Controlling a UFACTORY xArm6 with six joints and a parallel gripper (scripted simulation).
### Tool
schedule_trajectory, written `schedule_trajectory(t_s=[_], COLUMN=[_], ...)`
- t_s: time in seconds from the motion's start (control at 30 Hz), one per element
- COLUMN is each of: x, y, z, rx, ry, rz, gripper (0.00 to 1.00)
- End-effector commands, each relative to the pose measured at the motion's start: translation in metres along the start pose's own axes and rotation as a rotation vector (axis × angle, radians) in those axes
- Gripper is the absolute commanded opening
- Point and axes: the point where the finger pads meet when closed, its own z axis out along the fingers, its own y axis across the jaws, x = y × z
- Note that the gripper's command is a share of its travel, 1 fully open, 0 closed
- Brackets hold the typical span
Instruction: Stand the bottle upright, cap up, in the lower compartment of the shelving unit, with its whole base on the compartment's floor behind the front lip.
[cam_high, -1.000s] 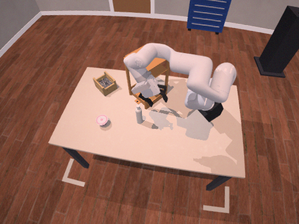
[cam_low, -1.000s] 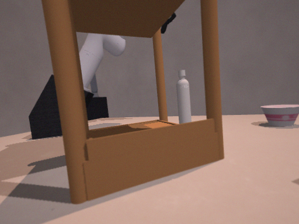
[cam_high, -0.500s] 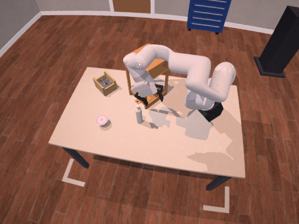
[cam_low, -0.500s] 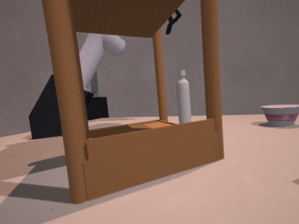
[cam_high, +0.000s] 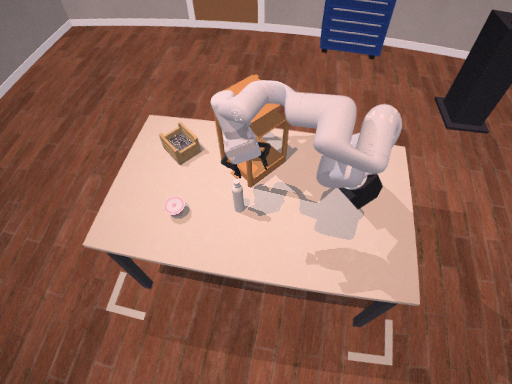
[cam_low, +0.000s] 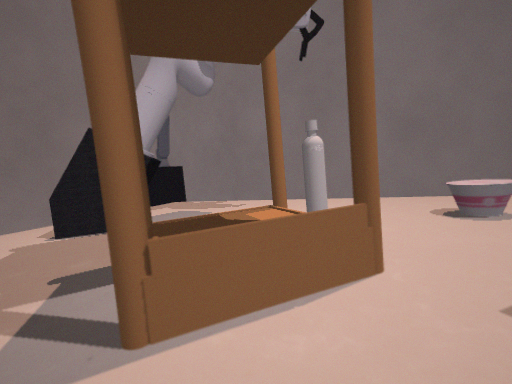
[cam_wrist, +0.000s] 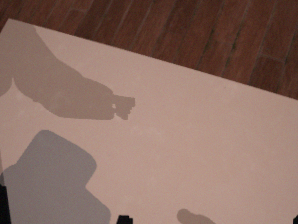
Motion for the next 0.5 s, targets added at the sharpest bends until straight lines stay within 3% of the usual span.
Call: schedule_trajectory(t_s=[0.0, 0.47], x=[-0.024, -0.071], y=[0.016, 0.041], z=[0.003, 0.005], rx=[-0.062, -0.134], ry=[-0.060, -0.216], rz=[-0.119, -0.359], gripper=[1.00, 1.00])
